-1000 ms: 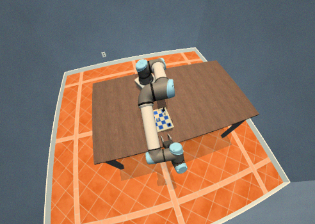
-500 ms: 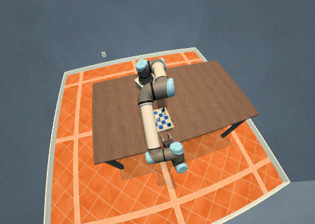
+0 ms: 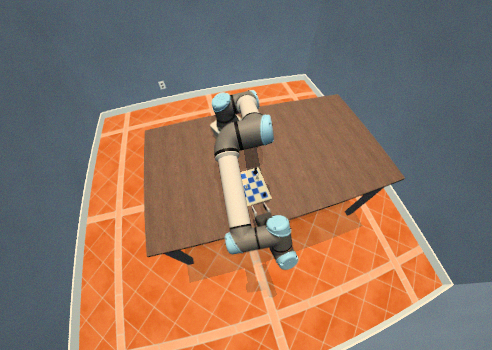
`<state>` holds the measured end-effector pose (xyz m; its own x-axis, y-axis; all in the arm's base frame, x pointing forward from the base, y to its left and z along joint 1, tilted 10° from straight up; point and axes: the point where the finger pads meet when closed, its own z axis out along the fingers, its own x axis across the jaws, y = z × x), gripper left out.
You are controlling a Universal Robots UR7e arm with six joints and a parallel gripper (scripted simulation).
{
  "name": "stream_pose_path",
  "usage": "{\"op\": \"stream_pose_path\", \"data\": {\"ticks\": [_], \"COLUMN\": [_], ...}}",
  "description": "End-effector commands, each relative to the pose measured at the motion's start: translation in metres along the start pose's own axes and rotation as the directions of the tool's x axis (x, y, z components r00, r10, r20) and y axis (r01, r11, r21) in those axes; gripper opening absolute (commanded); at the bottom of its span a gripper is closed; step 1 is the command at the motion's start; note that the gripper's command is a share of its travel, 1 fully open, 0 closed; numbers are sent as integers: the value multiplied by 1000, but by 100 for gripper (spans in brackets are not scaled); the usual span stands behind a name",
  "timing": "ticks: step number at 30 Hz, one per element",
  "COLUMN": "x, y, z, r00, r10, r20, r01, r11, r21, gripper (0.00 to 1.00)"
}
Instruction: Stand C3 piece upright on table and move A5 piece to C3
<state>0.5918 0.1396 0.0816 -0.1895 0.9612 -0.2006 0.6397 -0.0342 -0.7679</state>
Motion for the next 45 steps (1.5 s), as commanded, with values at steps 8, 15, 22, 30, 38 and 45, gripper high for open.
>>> {"op": "stream_pose_path", "data": {"ticks": [8, 15, 22, 30, 38, 45], "x": [0, -1, -2, -4, -6, -9], "y": [-2, -2, -3, -7, -13, -22], "z": [-1, -1, -1, 0, 3, 11], "r00": [1000, 1000, 1000, 999, 996, 990], "r10": [-1, -6, -22, -51, -91, -140], "r20": [-1, -2, -7, -13, -13, -2], "r01": [1, 6, 22, 49, 87, 134], "r11": [1000, 1000, 999, 993, 979, 948], "r21": [-4, -14, -46, -104, -186, -288], "gripper": [100, 100, 100, 100, 100, 100]}}
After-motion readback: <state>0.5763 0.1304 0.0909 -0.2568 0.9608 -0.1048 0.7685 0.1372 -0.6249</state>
